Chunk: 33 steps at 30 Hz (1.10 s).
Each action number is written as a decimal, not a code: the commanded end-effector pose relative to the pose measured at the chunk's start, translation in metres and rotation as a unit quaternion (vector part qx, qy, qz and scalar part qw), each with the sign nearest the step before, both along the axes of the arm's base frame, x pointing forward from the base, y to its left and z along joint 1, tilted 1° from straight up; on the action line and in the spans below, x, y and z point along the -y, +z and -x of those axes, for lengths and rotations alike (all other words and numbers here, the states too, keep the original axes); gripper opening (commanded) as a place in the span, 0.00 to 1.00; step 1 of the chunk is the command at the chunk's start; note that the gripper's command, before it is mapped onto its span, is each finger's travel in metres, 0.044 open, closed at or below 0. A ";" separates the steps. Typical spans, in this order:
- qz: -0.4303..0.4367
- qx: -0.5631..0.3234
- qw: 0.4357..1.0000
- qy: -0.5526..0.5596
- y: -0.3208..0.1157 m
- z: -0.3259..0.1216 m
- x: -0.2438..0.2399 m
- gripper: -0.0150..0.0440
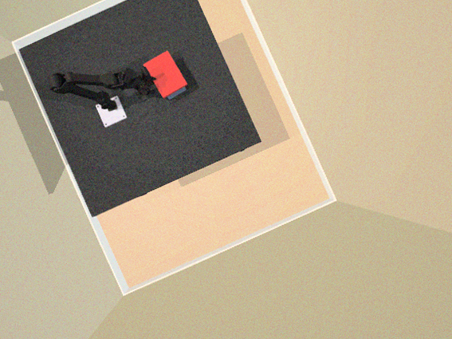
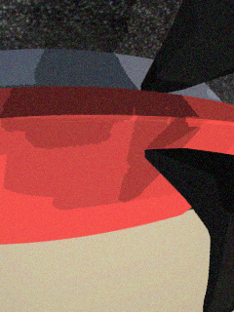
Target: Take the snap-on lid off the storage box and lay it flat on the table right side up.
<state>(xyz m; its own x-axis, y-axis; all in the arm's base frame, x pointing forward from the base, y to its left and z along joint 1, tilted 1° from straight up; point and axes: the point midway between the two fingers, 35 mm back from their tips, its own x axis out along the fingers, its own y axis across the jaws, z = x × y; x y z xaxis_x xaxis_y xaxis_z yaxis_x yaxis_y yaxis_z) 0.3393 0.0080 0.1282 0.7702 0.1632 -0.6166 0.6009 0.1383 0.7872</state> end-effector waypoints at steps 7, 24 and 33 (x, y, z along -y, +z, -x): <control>0.000 0.001 1.000 0.000 0.003 0.000 0.000 0.25; 0.000 0.001 1.000 0.000 0.007 0.001 0.001 0.25; 0.000 0.001 1.000 0.000 0.008 0.001 0.001 0.25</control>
<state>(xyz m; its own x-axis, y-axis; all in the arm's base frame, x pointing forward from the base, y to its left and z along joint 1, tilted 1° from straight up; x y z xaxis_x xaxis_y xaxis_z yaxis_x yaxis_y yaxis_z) 0.3388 0.0070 0.1355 0.7713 0.1619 -0.6156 0.6004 0.1359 0.7880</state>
